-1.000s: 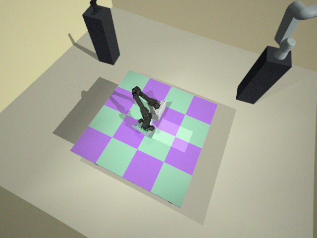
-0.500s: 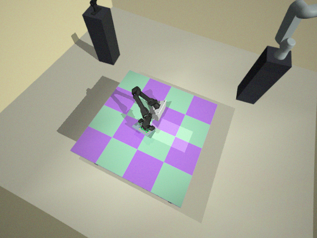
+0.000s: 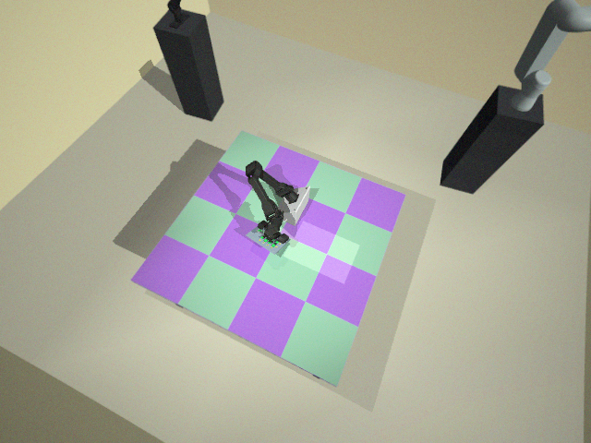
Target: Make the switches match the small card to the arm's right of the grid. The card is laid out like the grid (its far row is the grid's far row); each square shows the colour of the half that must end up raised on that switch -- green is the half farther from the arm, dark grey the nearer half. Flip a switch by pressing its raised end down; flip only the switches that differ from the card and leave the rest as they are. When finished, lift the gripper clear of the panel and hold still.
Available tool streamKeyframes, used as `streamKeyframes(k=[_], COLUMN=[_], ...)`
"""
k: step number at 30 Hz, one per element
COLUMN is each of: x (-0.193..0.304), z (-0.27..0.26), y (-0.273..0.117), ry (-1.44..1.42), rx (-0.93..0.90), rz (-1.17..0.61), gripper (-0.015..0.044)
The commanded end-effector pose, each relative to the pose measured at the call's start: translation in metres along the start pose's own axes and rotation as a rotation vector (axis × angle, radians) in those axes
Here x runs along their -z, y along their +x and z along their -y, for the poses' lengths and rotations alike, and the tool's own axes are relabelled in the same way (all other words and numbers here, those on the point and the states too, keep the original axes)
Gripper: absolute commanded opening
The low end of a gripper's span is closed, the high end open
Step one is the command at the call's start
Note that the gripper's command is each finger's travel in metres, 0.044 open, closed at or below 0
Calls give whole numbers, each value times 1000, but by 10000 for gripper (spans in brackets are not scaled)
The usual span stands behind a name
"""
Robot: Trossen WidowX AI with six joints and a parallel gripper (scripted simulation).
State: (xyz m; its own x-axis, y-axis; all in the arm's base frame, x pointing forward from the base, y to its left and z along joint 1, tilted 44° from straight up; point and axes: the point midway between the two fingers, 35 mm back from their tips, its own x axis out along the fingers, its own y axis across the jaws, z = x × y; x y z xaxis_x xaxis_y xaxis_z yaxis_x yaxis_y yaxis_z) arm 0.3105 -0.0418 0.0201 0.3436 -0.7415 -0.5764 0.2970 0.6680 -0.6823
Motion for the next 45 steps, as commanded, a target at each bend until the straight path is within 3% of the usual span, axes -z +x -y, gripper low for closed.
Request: streamKeyframes(k=[1,45], x=[2,2], z=[-1,-1], y=[1,7], ry=[-5,-5], rx=[-5,-5], rz=[-4,-3], gripper=[0,0])
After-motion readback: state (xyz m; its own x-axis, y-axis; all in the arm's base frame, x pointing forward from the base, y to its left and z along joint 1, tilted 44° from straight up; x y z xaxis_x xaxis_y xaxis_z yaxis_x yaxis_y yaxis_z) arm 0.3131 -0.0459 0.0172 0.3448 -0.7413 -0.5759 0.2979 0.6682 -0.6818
